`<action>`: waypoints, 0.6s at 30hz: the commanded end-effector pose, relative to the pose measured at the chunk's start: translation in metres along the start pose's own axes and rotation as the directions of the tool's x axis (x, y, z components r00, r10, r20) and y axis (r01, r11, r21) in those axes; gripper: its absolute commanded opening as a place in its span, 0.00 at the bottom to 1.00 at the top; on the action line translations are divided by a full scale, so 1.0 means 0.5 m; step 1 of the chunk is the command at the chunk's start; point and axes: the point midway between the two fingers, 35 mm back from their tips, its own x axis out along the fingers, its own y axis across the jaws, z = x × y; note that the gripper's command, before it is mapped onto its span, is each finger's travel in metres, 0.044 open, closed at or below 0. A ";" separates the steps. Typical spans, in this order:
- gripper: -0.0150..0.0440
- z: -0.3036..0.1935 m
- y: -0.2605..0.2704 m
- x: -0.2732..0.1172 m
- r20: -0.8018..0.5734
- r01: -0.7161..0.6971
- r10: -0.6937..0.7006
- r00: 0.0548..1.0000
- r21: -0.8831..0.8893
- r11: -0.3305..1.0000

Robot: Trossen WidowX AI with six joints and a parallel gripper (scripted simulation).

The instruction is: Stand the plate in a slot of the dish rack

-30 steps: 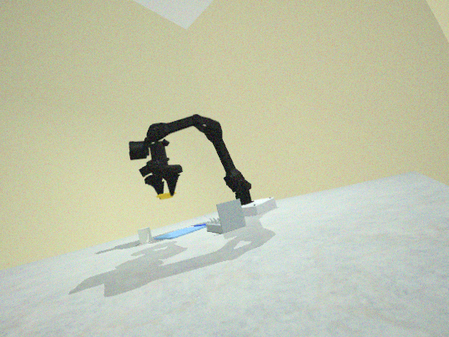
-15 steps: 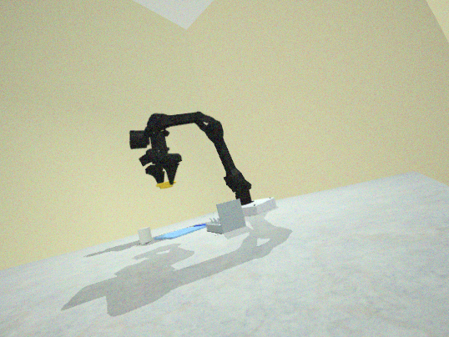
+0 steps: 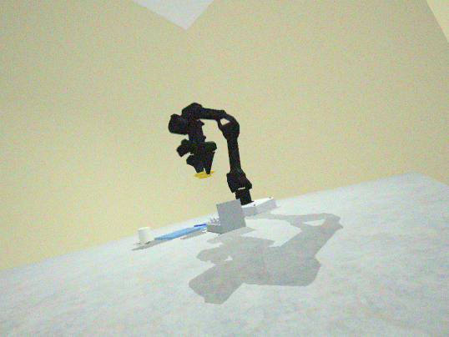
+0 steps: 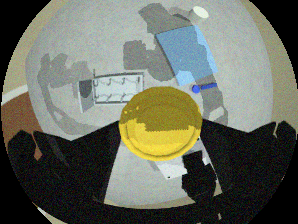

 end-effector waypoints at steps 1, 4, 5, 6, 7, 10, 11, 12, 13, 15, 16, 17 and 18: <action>0.25 -0.004 -0.001 0.007 -0.002 0.003 -0.003 1.000 0.020 1.000; 0.25 0.011 0.013 0.026 0.003 -0.048 0.048 0.999 -0.001 0.999; 0.25 0.018 0.018 0.035 0.005 -0.070 0.070 0.998 -0.010 0.997; 0.25 0.025 0.024 0.043 0.008 -0.092 0.092 0.996 -0.020 0.996; 0.25 0.031 0.029 0.051 0.011 -0.114 0.114 0.993 -0.029 0.993; 0.25 0.050 0.044 0.074 0.021 -0.177 0.179 0.984 -0.061 0.982; 0.25 0.056 0.048 0.081 0.024 -0.197 0.199 0.980 -0.071 0.978; 0.25 0.062 0.051 0.089 0.028 -0.216 0.219 0.975 -0.082 0.973; 0.25 0.068 0.055 0.097 0.032 -0.235 0.239 0.971 -0.092 0.968; 0.25 0.080 0.061 0.111 0.040 -0.272 0.278 0.960 -0.115 0.955; 0.25 0.085 0.064 0.118 0.044 -0.290 0.297 0.954 -0.127 0.949; 0.25 0.091 0.067 0.125 0.048 -0.308 0.317 0.947 -0.139 0.941; 0.25 0.096 0.069 0.132 0.053 -0.325 0.336 0.941 -0.151 0.934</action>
